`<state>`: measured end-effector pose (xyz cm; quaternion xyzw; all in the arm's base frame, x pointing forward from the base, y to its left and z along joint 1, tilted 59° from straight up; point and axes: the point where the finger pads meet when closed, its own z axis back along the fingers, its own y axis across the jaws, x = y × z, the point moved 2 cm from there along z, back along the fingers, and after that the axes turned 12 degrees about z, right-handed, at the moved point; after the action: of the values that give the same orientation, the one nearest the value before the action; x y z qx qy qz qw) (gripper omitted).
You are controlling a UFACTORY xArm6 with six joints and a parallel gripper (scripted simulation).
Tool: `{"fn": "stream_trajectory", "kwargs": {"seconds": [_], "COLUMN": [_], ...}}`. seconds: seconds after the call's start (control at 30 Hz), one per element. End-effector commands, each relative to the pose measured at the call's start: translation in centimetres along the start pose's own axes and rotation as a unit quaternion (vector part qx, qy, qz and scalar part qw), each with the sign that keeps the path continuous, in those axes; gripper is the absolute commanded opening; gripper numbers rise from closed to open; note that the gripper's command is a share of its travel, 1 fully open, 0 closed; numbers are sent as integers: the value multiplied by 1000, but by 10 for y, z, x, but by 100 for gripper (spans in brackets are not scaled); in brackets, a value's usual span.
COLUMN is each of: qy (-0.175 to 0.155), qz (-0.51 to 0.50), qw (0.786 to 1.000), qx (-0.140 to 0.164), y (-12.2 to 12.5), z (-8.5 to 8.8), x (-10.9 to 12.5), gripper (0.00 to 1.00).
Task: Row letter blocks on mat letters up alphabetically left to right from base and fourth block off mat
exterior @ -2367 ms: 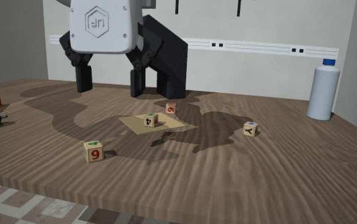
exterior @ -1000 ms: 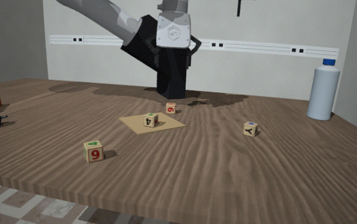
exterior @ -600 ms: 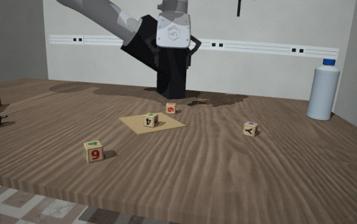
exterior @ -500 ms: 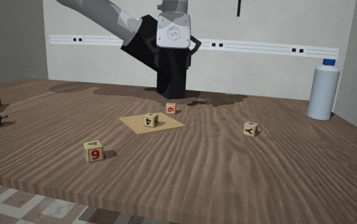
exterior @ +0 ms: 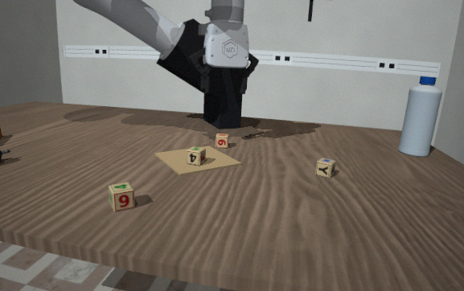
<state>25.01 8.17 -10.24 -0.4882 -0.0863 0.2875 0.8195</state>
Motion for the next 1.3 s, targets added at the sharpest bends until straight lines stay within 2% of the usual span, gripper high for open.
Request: {"fn": "stream_trajectory", "kwargs": {"seconds": [0.0,0.27,0.3,0.5,0.77,0.83,0.87,1.0,1.27], "qy": [2,2,2,1,1,1,1,1,1], "qz": [69,150,187,257,359,359,394,435,530], "qw": [998,989,982,966,933,933,919,900,848], "qx": [1,1,1,1,2,2,2,2,3], "y": [0,0,0,0,1,1,1,1,1], "z": [-3,-8,-10,-15,-21,-21,-23,-26,-33], "x": [1,1,1,1,1,1,1,1,0], "gripper": [100,100,100,100,100,100,100,100,100]}}
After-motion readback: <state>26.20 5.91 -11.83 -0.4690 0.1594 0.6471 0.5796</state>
